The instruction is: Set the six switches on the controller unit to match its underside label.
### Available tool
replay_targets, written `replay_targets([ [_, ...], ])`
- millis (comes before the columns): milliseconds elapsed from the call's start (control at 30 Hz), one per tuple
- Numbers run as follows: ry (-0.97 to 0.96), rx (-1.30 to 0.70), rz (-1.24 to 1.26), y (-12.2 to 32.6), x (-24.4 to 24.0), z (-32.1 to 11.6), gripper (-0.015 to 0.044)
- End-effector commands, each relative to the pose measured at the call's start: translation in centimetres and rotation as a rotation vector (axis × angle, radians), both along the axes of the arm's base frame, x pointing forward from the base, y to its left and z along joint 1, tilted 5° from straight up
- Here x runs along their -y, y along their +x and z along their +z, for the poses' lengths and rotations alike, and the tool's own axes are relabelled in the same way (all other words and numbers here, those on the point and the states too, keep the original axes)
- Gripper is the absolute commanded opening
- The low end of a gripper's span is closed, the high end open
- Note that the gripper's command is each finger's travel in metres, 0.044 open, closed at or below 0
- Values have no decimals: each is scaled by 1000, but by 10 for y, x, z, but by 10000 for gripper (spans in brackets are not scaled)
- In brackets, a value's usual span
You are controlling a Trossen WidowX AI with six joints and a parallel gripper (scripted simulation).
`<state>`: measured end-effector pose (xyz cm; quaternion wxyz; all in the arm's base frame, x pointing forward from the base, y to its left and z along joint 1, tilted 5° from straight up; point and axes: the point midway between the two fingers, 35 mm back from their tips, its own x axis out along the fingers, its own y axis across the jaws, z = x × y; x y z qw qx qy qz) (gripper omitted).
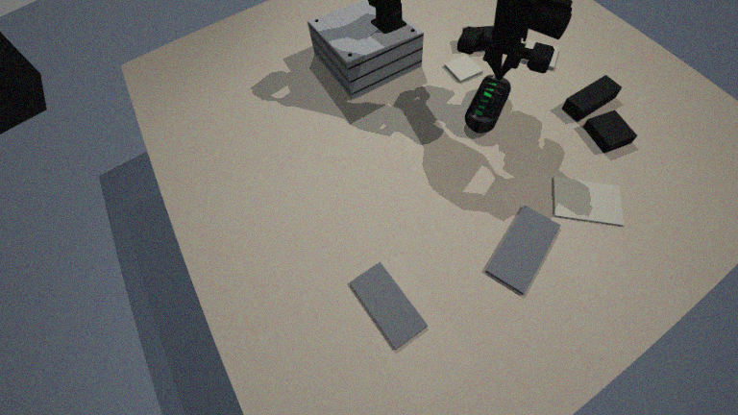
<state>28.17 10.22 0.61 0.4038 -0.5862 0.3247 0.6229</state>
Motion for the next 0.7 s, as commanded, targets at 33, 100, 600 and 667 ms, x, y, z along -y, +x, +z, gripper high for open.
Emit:
replay_targets([
  [33, -48, -48, 8, -4, -22, 4, 0],
  [100, -48, -48, 8, -4, -22, 4, 0],
  [600, -48, -48, 8, -4, -24, -13, 0],
  [667, -48, -48, 8, -4, -24, -16, 0],
])
